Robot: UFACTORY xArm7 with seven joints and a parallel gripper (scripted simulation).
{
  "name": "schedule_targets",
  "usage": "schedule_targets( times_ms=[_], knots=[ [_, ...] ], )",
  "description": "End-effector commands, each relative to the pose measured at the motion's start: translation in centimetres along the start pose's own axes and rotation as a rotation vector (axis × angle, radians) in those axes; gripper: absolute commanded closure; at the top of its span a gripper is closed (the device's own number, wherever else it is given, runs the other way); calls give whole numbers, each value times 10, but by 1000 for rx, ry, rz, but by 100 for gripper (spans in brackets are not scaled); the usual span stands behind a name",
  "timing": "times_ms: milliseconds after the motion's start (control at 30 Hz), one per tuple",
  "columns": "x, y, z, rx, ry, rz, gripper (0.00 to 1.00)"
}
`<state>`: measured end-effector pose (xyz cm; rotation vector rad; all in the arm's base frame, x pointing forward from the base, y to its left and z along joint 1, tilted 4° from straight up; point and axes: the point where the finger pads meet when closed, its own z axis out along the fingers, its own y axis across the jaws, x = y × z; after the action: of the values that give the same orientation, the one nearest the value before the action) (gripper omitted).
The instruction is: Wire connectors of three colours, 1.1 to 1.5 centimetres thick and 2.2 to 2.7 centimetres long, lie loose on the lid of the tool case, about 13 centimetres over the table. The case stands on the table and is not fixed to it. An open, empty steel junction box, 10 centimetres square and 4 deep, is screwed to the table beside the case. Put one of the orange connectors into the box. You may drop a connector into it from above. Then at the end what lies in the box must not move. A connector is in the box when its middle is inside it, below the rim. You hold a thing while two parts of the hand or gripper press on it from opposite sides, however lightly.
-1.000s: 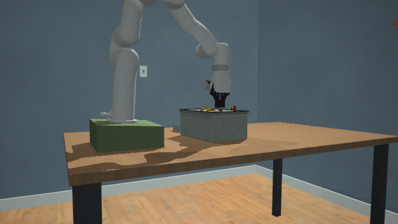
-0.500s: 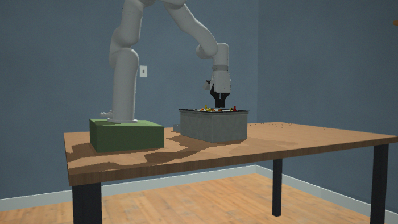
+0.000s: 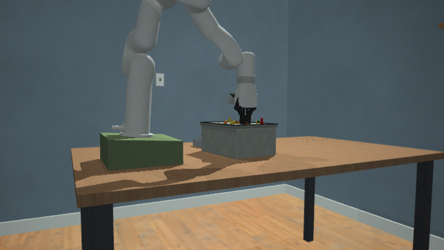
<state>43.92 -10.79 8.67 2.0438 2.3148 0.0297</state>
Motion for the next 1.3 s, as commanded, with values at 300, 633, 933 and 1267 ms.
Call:
schedule_targets(
  times_ms=[300, 633, 933, 1267],
  knots=[
    [-1, 2, -1, -5, -1, 0, 98],
    [-1, 2, -1, -5, -1, 0, 98],
    [-1, 2, -1, -5, -1, 0, 98],
    [-1, 2, -1, -5, -1, 0, 98]
  ],
)
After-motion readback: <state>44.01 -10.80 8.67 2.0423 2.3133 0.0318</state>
